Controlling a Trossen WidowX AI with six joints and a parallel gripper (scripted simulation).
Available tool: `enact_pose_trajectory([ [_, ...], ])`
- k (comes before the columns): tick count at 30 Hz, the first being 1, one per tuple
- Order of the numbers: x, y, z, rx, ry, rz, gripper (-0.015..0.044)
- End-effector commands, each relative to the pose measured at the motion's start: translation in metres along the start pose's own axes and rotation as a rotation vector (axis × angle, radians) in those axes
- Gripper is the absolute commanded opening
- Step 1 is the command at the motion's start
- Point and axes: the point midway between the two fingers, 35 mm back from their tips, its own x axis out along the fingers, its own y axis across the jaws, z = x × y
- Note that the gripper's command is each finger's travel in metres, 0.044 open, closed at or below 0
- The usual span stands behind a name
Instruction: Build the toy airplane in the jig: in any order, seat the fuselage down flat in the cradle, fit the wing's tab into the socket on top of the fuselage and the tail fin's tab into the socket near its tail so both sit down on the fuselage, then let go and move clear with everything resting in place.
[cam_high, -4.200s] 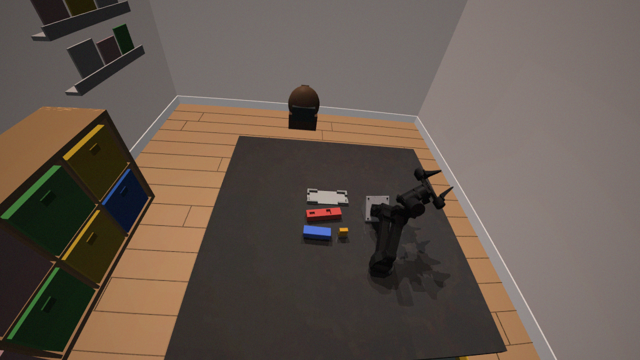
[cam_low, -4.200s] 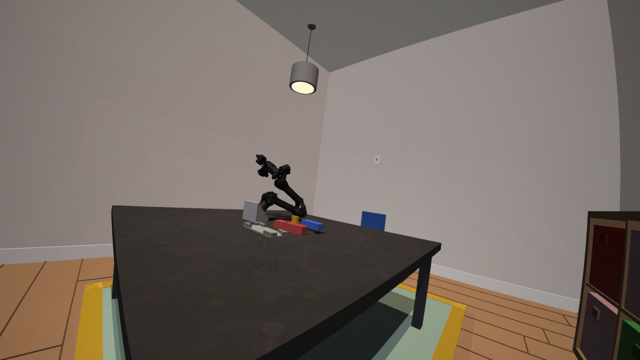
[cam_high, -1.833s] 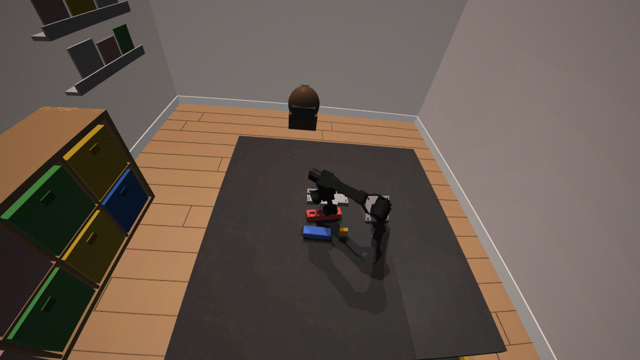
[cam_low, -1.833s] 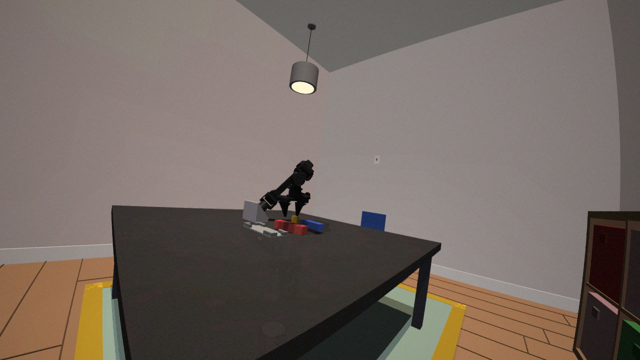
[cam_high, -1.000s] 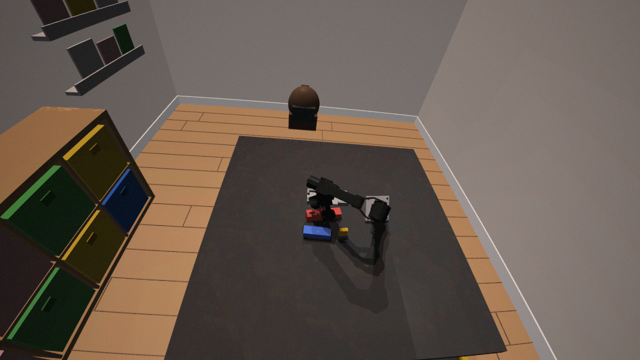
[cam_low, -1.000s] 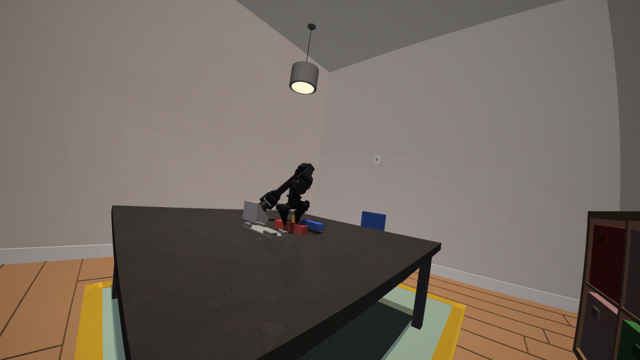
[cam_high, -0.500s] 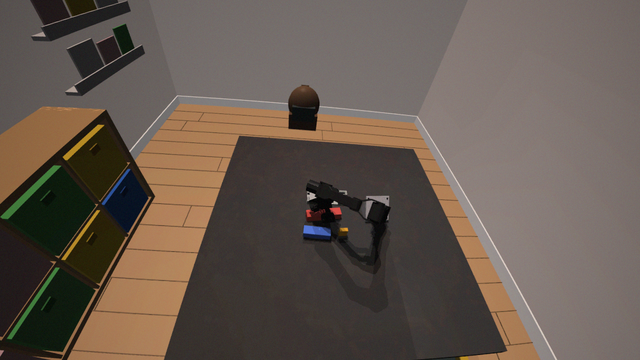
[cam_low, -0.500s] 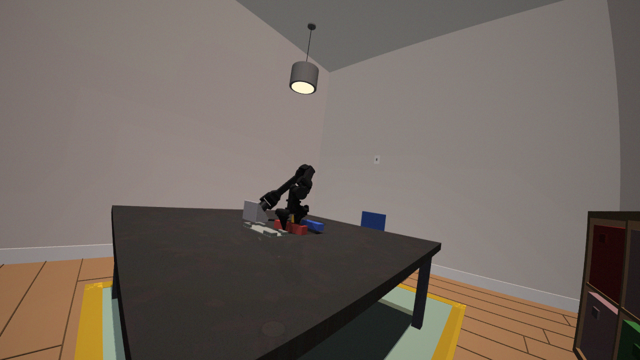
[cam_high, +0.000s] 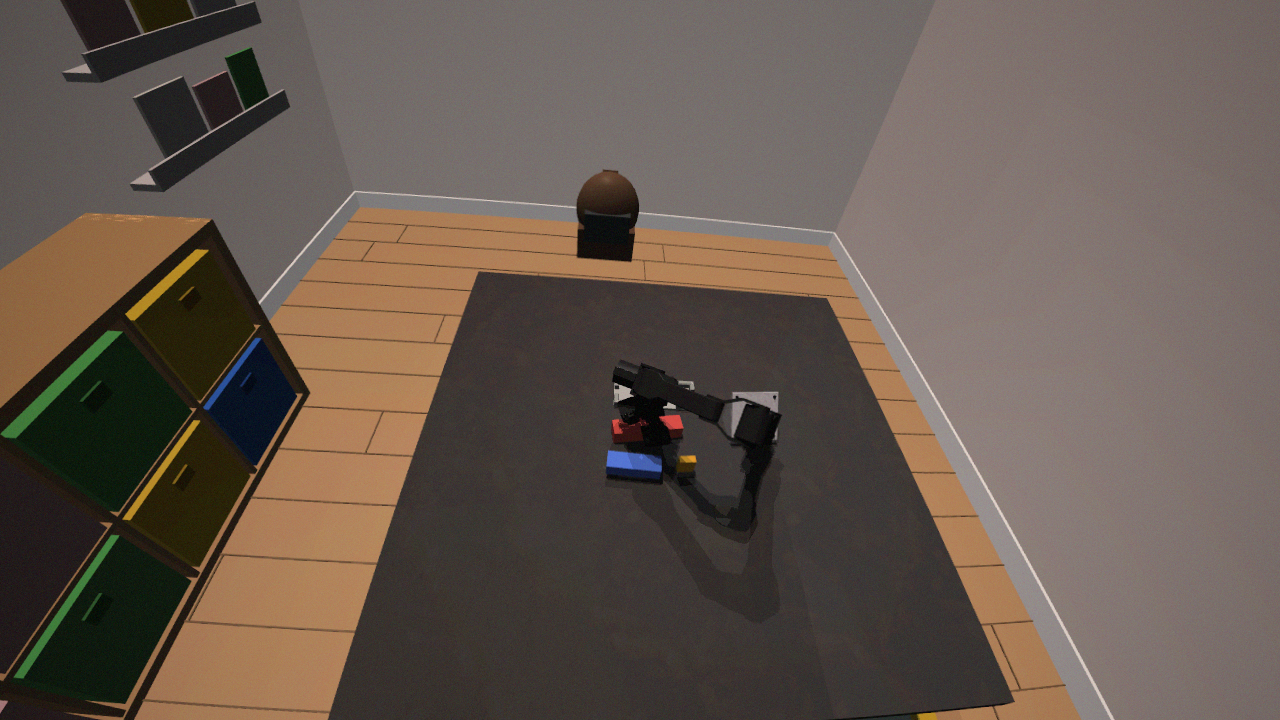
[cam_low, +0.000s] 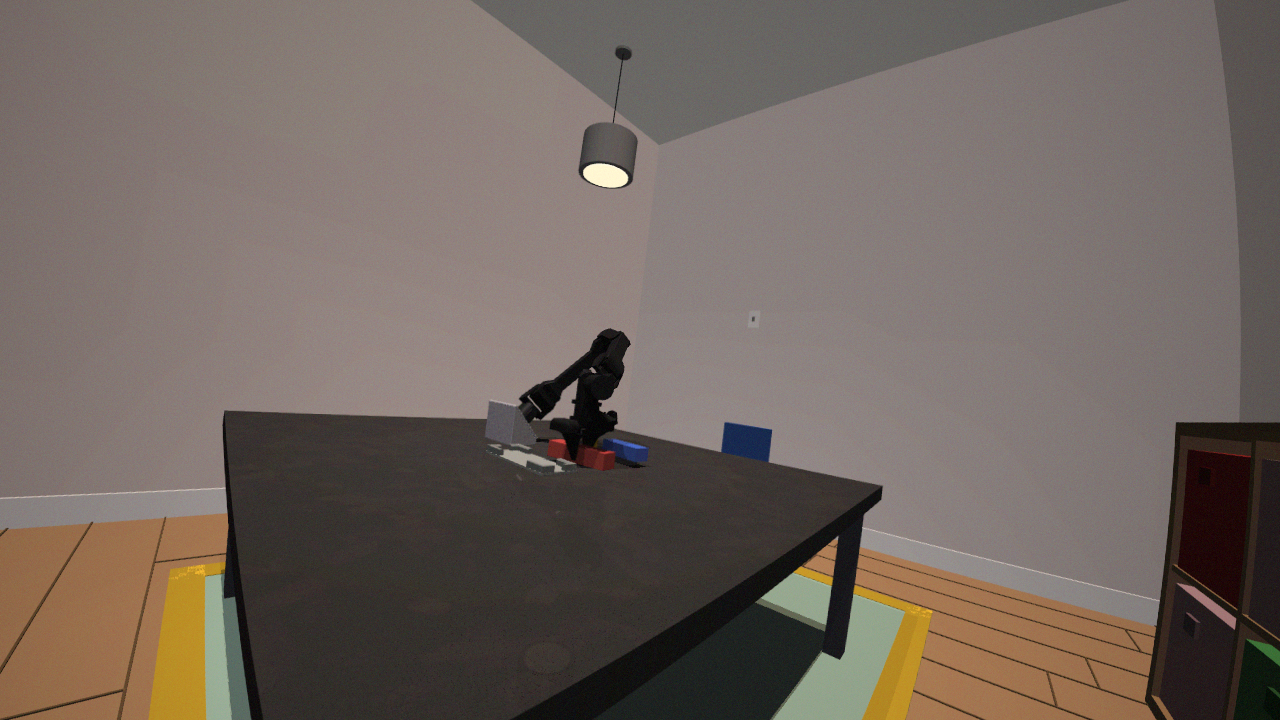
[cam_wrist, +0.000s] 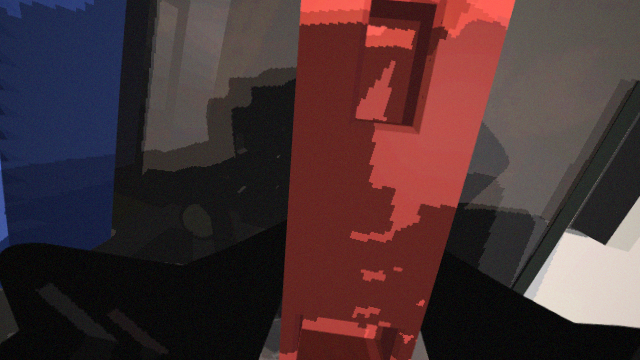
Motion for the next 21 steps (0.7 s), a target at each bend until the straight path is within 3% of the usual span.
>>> enact_pose_trajectory([
  [1,0.001,0.0,0.0,0.003,-0.001,0.005,0.015],
  [7,-0.009,-0.001,0.002,0.004,-0.002,0.002,0.0],
  [21,-0.052,-0.005,0.007,0.006,-0.002,-0.006,0.0],
])
